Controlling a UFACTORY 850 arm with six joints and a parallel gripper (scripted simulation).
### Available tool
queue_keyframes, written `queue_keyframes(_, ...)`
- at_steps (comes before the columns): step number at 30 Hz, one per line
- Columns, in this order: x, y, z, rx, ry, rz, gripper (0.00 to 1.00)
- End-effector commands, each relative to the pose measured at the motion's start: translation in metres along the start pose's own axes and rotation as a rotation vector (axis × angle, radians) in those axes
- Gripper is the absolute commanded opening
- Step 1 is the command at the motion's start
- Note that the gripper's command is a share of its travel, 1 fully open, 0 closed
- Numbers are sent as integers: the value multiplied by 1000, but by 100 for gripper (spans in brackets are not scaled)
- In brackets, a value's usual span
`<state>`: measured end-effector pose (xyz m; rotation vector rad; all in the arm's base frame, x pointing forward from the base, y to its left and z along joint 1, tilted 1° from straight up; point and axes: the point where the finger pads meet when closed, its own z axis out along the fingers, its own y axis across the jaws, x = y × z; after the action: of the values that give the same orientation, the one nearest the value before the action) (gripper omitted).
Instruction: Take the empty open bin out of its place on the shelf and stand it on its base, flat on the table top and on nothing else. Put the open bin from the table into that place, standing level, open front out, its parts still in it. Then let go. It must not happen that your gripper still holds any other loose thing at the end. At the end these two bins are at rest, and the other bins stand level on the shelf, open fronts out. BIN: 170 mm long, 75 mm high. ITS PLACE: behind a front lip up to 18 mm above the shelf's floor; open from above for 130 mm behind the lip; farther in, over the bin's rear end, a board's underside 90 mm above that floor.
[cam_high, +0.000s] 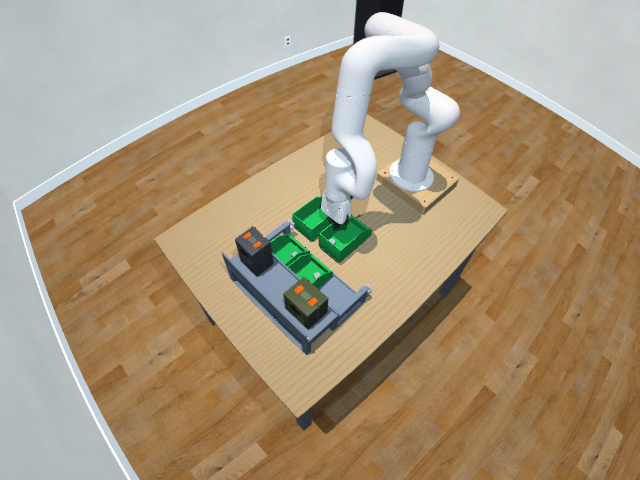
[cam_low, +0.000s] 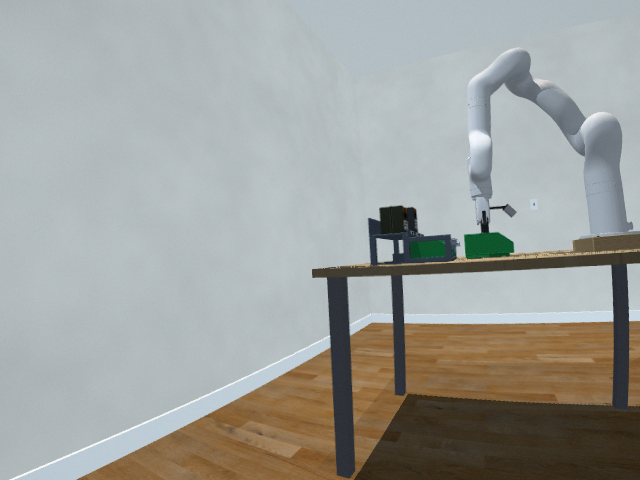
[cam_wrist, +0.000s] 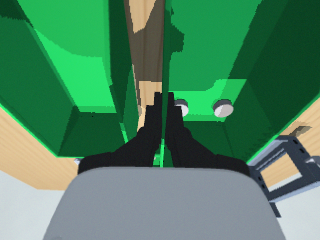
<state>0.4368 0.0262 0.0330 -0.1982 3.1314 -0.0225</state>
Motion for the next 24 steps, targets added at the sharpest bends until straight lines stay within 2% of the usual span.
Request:
queue_keyframes(1,-1,0,-13,-1,-1,0,0)
queue_keyframes(17,-1,0,-14,-1,-1,0,0)
queue_keyframes(24,0,14,-14,-1,-1,0,0)
